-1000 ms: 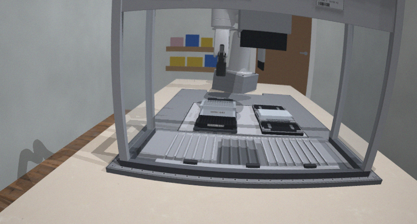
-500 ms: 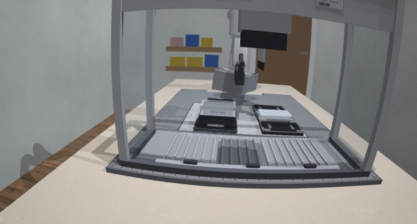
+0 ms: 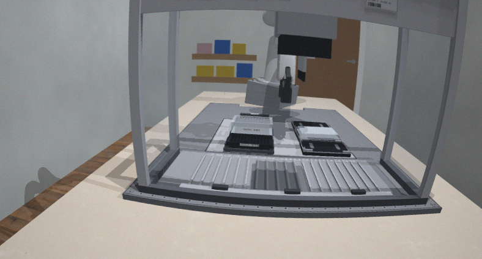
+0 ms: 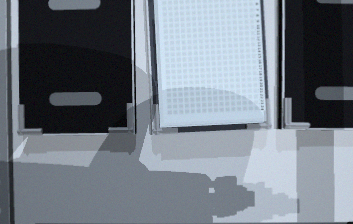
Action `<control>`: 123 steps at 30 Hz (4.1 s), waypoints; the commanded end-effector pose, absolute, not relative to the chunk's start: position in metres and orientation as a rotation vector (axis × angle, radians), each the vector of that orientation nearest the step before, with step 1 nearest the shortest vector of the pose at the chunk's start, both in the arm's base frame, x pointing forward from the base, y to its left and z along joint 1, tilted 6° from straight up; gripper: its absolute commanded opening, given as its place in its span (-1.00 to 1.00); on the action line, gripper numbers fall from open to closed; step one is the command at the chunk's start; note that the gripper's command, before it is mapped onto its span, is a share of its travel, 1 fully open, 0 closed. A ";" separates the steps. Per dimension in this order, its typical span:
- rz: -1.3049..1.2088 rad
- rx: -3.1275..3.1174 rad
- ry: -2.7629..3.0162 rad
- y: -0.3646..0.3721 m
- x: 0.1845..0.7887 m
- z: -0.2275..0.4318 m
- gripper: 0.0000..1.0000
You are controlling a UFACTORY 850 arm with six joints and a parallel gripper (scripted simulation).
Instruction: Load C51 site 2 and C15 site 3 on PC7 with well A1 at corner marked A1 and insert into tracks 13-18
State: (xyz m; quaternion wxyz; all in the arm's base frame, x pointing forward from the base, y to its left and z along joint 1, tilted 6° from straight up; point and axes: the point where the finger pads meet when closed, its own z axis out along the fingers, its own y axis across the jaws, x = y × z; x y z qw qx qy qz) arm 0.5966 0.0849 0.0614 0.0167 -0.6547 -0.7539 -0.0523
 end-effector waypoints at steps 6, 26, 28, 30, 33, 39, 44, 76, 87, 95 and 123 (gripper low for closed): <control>-0.164 -2.035 -2.345 0.085 0.597 0.060 1.00; -0.164 -2.035 -2.345 0.088 0.599 0.031 1.00; -0.164 -2.035 -2.345 0.089 0.599 0.027 1.00; -0.164 -2.035 -2.345 0.089 0.599 0.024 1.00; -0.164 -2.035 -2.345 0.090 0.599 0.019 1.00; -0.164 -2.035 -2.345 0.090 0.599 0.012 1.00; -0.164 -2.035 -2.345 0.091 0.600 0.004 1.00; -0.164 -2.035 -2.345 0.095 0.601 -0.032 1.00; -0.164 -2.035 -2.345 0.095 0.602 -0.038 1.00; -0.164 -2.035 -2.345 0.096 0.602 -0.043 1.00; -0.164 -2.035 -2.345 0.096 0.602 -0.052 1.00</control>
